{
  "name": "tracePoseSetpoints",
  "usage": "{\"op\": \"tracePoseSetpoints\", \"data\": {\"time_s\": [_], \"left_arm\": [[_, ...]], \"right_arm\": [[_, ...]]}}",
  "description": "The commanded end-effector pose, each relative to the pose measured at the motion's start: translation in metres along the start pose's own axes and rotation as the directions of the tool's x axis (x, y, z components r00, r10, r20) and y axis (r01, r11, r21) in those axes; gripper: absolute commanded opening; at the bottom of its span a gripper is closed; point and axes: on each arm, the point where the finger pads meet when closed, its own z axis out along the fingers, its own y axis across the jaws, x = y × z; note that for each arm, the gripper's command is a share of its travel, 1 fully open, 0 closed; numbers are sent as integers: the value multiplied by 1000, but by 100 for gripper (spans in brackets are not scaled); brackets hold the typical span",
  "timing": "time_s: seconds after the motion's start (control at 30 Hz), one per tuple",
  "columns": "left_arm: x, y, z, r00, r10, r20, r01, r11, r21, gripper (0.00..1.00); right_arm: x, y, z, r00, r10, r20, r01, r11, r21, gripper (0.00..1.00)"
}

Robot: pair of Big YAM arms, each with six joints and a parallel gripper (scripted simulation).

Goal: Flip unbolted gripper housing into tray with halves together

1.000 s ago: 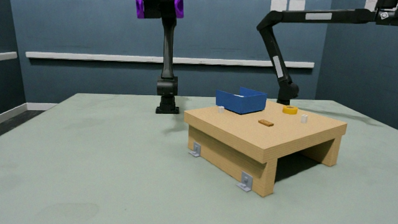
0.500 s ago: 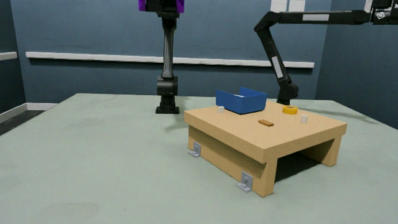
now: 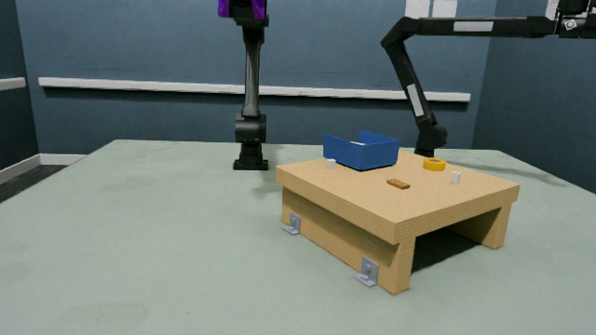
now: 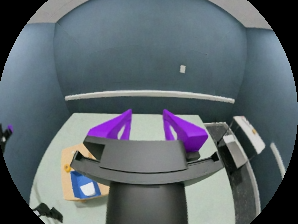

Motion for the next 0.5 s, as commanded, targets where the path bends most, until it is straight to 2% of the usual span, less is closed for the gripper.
{"op": "tracePoseSetpoints", "data": {"time_s": [0.0, 0.2, 0.27, 0.3, 0.47], "left_arm": [[-51, 5, -9, 997, 6, 80, -5, 1000, -13, 100], [-57, 11, -10, 996, 15, 84, -13, 1000, -25, 100], [-45, 11, 0, 998, 15, 60, -14, 1000, -26, 100], [-45, 11, -1, 998, 15, 60, -14, 1000, -26, 100], [-48, 11, -1, 997, 13, 76, -11, 1000, -26, 100]], "right_arm": [[-38, -6, -8, 998, 8, 65, -9, 1000, 14, 47], [-33, -4, -8, 998, 11, 55, -12, 1000, 10, 47], [-36, -4, -8, 998, 11, 67, -12, 1000, 11, 47], [-8, 11, 3, 999, 53, -5, -54, 998, -17, 47], [-28, 24, 7, 990, 142, -9, -142, 989, -41, 47]]}}
